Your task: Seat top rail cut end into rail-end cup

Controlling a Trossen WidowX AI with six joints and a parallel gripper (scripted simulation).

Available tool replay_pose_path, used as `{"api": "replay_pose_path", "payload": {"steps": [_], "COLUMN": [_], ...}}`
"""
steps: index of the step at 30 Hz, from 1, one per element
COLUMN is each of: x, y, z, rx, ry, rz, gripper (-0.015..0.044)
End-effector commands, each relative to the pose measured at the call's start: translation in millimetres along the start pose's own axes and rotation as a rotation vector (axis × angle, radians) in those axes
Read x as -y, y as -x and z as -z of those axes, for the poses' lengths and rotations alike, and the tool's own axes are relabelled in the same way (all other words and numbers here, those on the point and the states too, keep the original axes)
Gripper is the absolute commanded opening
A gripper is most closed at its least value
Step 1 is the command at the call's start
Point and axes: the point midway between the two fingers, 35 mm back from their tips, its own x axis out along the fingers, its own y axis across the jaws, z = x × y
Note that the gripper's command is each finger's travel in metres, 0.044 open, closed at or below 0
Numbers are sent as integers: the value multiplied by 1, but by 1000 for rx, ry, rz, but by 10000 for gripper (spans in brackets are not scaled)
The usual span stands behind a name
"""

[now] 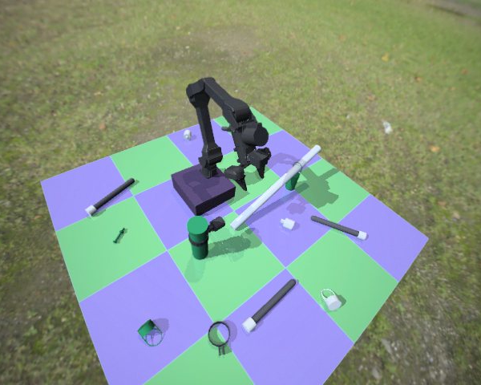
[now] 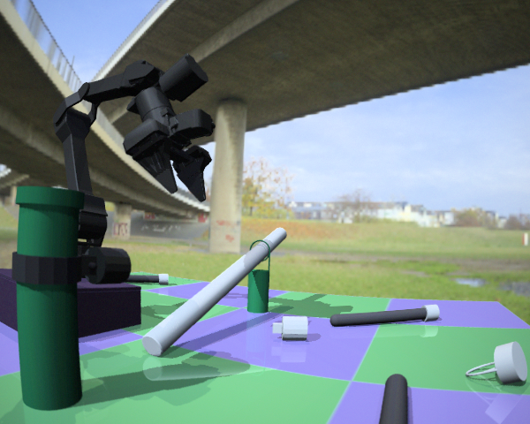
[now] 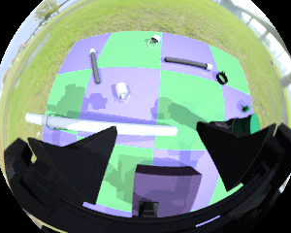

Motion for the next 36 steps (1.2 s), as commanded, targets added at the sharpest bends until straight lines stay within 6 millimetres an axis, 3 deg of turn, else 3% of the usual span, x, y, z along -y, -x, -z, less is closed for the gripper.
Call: {"api": "replay_pose_path", "payload": {"steps": [1,4,7,15,24,36], "x": [-3,-3,-6,-26,-51,-53], "y": [8,7,0,-37,-77,-82], "z": [-2,-2,-1,5,21,23], "rx": [13,8,-32,-243,-402,-406], "ry": [-65,-80,-209,-861,-1570,-1620], "rz": [9,8,1,70,364,394], "gripper": [440,440,440,440,440,440]}}
